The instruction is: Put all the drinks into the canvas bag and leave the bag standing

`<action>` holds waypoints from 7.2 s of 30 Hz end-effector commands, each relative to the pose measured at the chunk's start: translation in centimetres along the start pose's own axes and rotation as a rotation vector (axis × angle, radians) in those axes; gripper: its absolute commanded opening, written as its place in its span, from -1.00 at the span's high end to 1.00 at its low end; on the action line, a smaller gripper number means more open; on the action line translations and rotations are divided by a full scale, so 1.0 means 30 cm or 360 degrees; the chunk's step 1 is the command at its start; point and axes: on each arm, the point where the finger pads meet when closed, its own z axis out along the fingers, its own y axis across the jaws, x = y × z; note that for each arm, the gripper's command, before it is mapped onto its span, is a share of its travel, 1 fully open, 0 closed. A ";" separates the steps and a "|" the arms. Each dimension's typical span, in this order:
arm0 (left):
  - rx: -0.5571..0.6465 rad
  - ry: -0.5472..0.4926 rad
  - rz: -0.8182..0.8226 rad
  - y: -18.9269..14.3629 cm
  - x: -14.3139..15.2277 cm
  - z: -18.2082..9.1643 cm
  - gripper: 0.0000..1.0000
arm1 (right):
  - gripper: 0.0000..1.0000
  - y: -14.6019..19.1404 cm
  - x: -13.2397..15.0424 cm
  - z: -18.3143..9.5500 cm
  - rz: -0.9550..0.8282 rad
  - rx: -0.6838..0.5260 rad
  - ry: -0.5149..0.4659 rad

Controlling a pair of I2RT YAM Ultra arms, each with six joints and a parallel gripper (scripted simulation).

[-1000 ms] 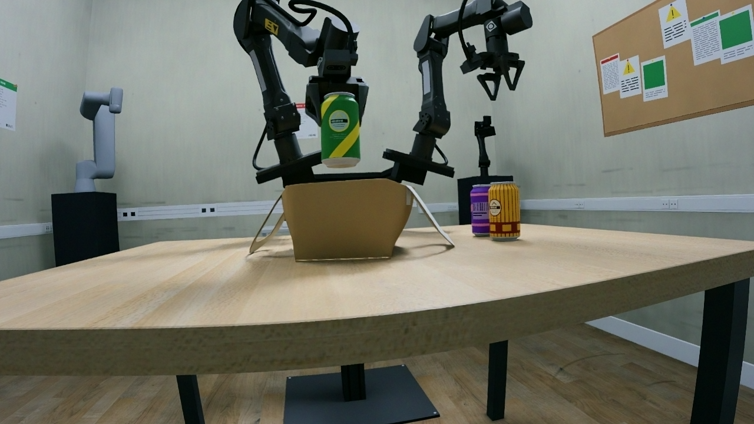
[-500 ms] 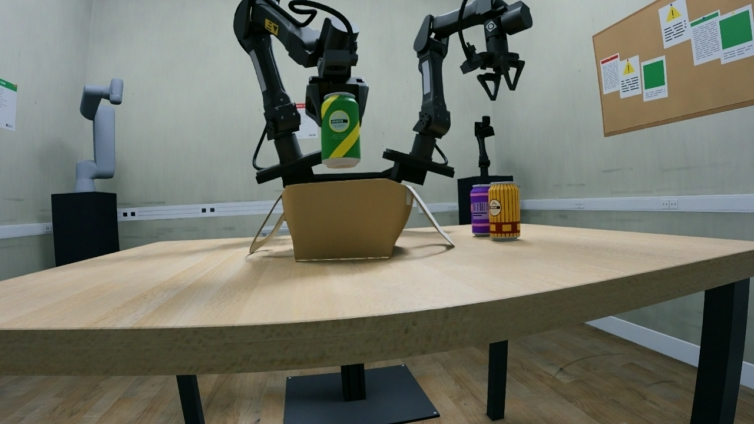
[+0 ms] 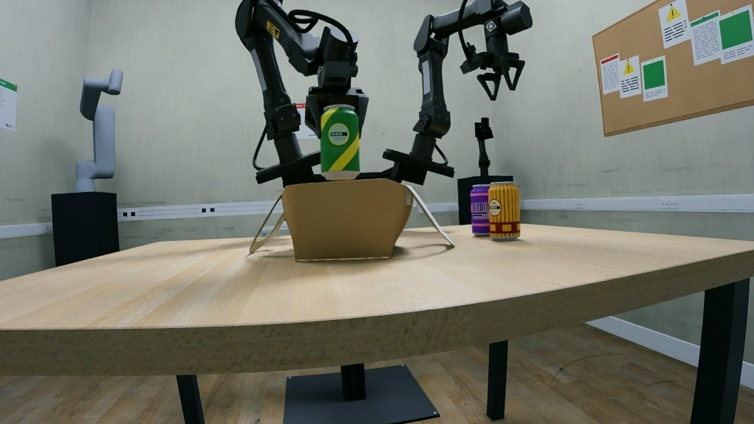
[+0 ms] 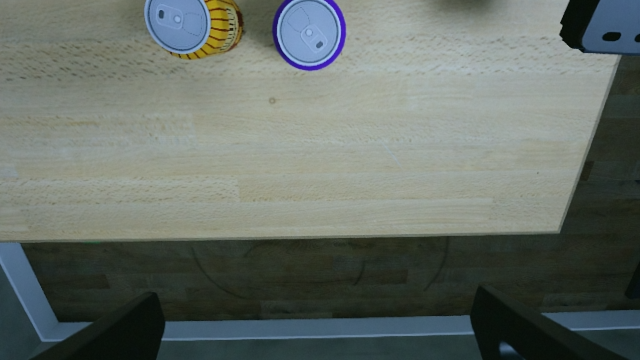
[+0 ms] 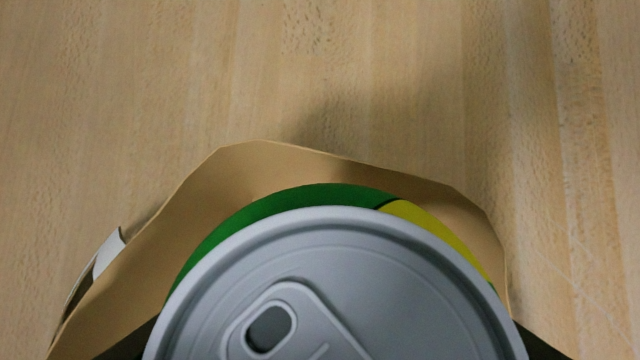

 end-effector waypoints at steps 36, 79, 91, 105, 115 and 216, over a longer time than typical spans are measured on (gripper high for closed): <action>-0.0044 -0.0016 0.0000 -0.004 -0.016 -0.023 -1.00 | -0.40 0.005 -0.001 0.116 0.0073 -0.0020 -0.0158; -0.0044 -0.0016 0.0000 -0.004 -0.016 -0.023 -1.00 | -0.40 0.015 0.129 0.246 0.0040 -0.0024 -0.0130; -0.0044 -0.0016 0.0000 -0.004 -0.016 -0.023 -1.00 | -0.40 0.027 0.041 0.244 0.0077 -0.0025 -0.0237; -0.0044 -0.0016 0.0000 -0.004 -0.016 -0.023 -1.00 | -0.40 0.010 0.102 0.300 0.0076 -0.0012 -0.0184; -0.0044 -0.0016 0.0000 -0.004 -0.016 -0.023 -1.00 | -0.40 0.023 0.106 0.308 0.0068 -0.0028 -0.0193; -0.0044 -0.0016 0.0000 -0.004 -0.016 -0.023 -1.00 | -0.73 0.022 -0.068 0.054 0.0070 -0.0015 -0.0164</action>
